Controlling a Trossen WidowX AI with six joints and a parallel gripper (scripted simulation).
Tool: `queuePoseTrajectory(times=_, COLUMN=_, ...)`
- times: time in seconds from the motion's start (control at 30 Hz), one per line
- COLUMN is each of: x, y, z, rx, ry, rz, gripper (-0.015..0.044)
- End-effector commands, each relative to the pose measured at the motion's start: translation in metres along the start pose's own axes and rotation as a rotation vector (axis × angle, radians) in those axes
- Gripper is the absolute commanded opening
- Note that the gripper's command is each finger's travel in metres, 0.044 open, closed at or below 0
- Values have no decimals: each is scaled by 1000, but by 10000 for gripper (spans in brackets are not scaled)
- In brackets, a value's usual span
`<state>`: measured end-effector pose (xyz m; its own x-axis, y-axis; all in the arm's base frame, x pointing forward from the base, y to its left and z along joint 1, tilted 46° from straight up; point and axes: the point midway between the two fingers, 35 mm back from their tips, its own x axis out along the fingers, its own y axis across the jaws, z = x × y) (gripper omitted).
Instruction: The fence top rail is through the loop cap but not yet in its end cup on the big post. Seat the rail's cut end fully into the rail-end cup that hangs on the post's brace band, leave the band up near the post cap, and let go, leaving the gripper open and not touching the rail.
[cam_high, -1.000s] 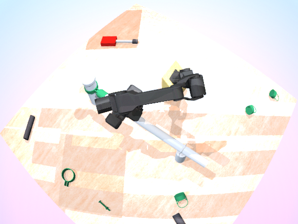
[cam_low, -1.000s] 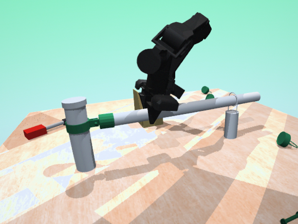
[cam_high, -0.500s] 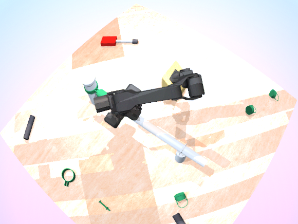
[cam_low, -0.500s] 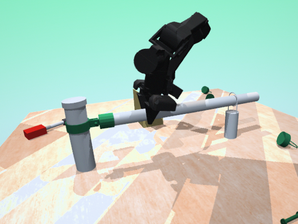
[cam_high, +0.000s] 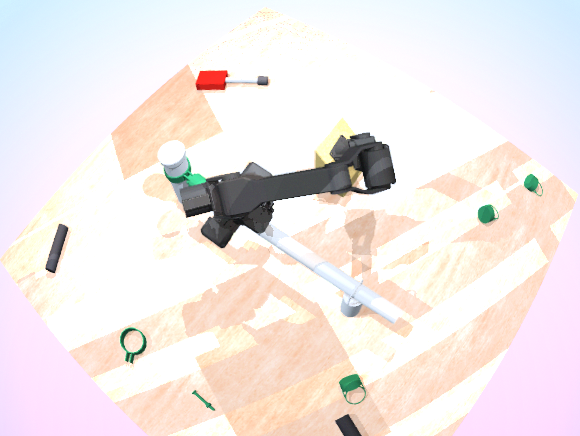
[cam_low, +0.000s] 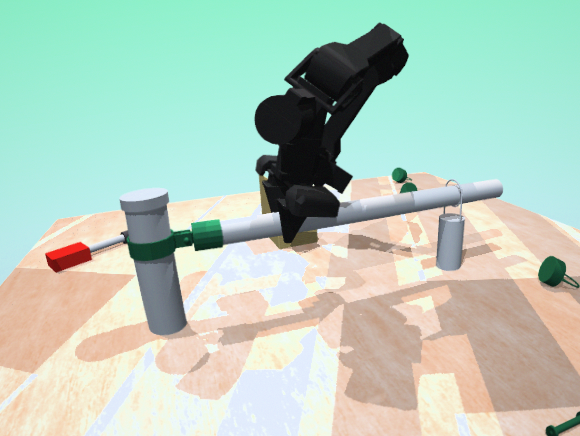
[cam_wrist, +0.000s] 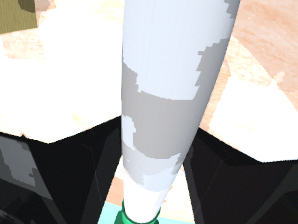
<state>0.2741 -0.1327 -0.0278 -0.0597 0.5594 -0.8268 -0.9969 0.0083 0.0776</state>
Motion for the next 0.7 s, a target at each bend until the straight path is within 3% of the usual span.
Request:
queuePoseTrajectory(times=0.0, x=0, y=0, z=0, rx=0, ry=0, rz=0, gripper=0)
queuePoseTrajectory(times=0.23, x=0, y=0, z=0, rx=0, ry=0, rz=0, gripper=0)
queuePoseTrajectory(times=0.67, x=-9, y=0, z=6, rx=0, ry=0, rz=0, gripper=341)
